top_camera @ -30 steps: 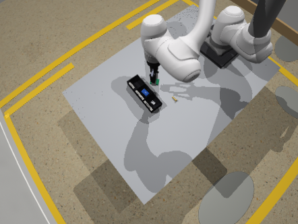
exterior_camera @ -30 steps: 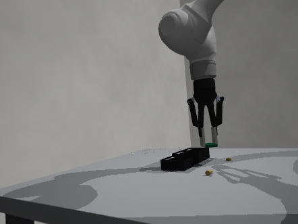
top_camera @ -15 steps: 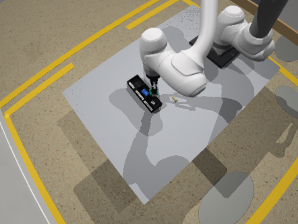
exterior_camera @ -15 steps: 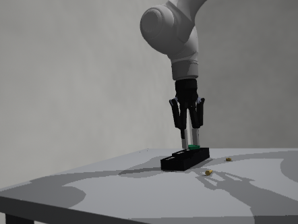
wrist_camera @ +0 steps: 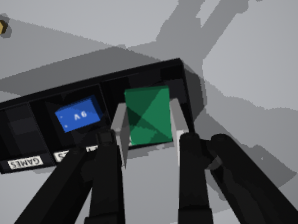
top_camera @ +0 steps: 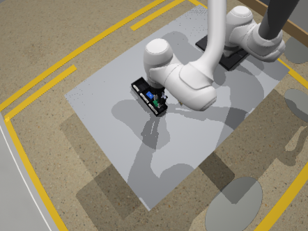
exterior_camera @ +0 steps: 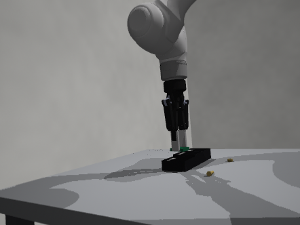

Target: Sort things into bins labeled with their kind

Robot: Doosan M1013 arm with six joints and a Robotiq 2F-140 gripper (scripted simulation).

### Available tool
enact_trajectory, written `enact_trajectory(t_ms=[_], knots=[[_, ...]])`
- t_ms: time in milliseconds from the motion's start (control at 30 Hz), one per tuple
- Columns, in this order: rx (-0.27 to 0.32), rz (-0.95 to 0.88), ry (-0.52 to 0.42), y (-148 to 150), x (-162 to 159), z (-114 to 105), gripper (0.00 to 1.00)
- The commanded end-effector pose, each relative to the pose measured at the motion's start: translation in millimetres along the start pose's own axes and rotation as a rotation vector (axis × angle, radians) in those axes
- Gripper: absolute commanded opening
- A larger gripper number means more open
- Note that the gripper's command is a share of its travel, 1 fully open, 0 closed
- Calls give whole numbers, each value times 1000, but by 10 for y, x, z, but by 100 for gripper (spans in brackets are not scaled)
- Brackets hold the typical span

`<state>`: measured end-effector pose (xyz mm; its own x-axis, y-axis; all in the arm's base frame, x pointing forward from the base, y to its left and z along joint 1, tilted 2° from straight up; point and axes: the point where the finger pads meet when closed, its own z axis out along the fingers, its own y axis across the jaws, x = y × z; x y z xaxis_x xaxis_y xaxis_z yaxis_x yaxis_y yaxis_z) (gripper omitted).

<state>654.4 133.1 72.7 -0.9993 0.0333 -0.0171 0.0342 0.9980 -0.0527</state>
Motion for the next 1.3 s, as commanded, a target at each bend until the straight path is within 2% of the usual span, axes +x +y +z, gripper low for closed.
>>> enact_trajectory(t_ms=[0,533,967,1267], knots=[[-14,-128,6,3,-1,-1,21],[-14,-128,6,-5,4,-1,21],[-14,-128,6,-1,5,259,21],[-14,-128,6,-1,6,333,21]])
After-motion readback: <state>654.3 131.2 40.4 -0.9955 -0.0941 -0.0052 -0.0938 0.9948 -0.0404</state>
